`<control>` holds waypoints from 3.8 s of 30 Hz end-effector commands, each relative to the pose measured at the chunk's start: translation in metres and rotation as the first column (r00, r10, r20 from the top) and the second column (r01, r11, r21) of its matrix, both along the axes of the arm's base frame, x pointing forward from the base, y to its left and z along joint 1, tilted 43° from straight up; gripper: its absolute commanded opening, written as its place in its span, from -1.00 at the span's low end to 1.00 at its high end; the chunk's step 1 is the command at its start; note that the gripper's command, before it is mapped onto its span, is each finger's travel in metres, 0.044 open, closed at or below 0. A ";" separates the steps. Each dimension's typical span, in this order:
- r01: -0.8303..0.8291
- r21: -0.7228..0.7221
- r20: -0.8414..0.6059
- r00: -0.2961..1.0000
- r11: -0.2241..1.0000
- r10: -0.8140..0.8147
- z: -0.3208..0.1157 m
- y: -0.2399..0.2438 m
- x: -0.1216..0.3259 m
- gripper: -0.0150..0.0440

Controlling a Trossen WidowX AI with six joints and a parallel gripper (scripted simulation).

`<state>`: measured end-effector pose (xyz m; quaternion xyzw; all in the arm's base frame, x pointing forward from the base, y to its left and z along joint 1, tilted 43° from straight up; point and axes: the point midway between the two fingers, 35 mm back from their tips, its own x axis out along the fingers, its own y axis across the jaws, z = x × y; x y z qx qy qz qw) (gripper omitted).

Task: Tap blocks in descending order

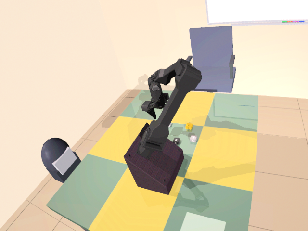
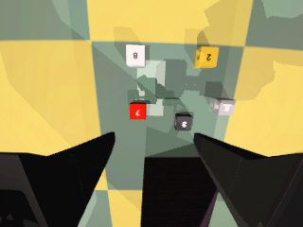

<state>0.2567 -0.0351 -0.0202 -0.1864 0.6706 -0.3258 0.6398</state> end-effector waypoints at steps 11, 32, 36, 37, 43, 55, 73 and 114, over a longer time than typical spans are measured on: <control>0.006 -0.002 -0.007 1.000 1.000 -0.006 -0.021 0.017 0.004 0.86; 0.006 -0.003 0.000 1.000 1.000 -0.006 -0.023 0.004 0.108 0.86; 0.006 -0.003 0.000 1.000 1.000 -0.006 -0.023 0.003 0.110 0.86; 0.006 -0.003 0.000 1.000 1.000 -0.006 -0.023 0.003 0.110 0.86; 0.006 -0.003 0.000 1.000 1.000 -0.006 -0.023 0.003 0.110 0.86; 0.005 0.001 0.000 1.000 1.000 -0.005 0.007 -0.028 0.107 0.86; 0.006 -0.011 -0.003 1.000 1.000 -0.007 0.073 -0.098 0.081 0.86; 0.007 -0.008 0.000 1.000 1.000 -0.007 -0.082 -0.052 0.100 0.06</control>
